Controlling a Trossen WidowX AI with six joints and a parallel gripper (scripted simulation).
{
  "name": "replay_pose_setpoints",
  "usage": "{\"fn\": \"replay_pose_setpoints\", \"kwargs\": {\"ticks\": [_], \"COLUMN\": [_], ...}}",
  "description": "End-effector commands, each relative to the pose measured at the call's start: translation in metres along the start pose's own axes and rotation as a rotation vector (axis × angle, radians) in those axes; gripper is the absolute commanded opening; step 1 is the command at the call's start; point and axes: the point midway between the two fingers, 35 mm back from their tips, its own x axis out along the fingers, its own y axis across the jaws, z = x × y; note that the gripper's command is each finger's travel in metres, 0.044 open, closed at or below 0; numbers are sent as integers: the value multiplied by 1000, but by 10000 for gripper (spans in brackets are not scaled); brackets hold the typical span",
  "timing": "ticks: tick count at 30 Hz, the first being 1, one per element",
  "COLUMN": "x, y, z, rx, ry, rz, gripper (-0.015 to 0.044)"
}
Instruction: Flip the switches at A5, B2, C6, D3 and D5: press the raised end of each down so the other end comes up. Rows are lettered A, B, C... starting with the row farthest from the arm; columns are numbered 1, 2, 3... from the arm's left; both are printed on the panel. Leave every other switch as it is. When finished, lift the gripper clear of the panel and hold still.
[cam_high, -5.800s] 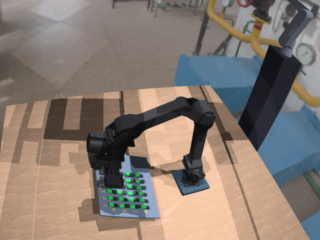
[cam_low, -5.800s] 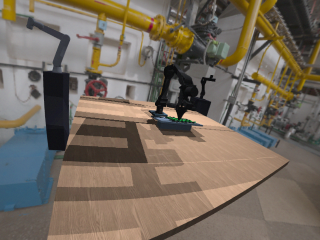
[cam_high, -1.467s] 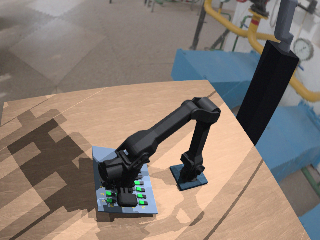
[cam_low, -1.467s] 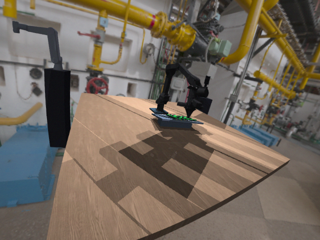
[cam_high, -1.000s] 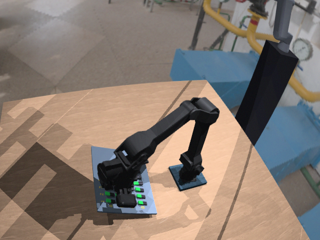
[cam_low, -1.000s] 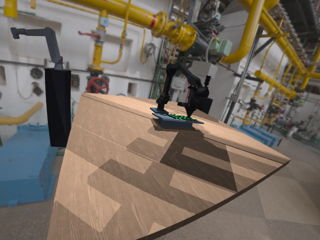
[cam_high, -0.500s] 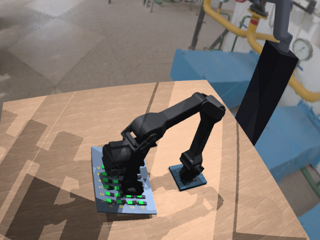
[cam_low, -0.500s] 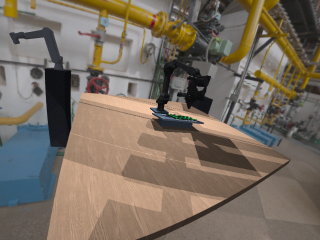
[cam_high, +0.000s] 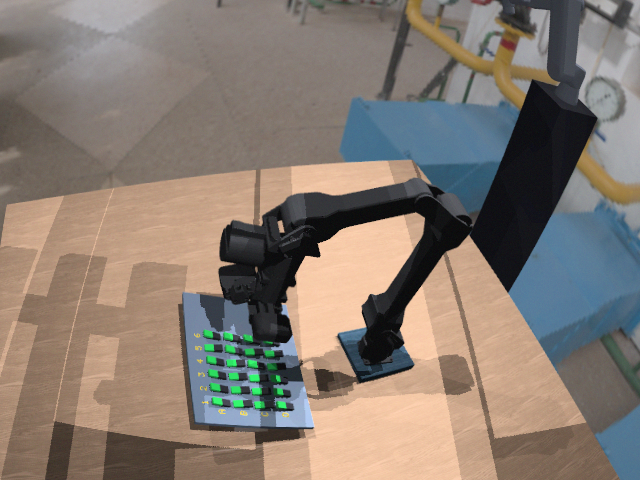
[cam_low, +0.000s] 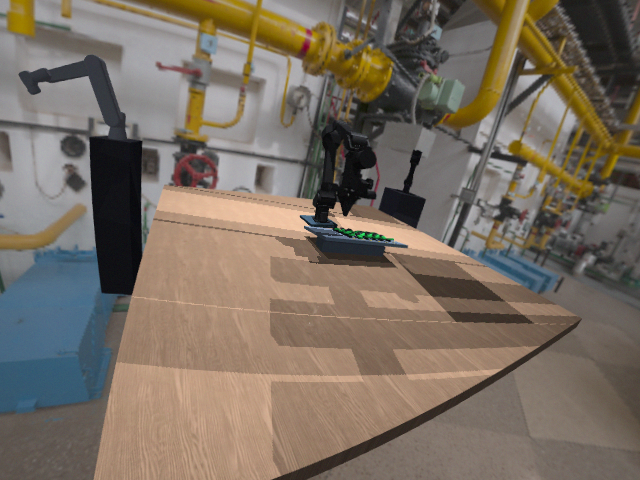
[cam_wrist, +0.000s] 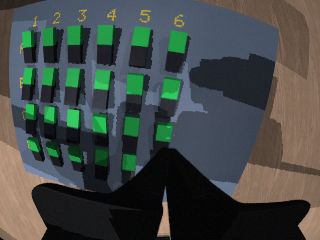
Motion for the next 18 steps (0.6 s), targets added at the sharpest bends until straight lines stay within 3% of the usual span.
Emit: {"fn": "replay_pose_setpoints", "kwargs": {"ticks": [1,18], "x": [21,37], "y": [0,0], "z": [-5,-5], "rx": [-5,-5], "ry": [36,35], "rz": [6,6], "gripper": [0,0]}}
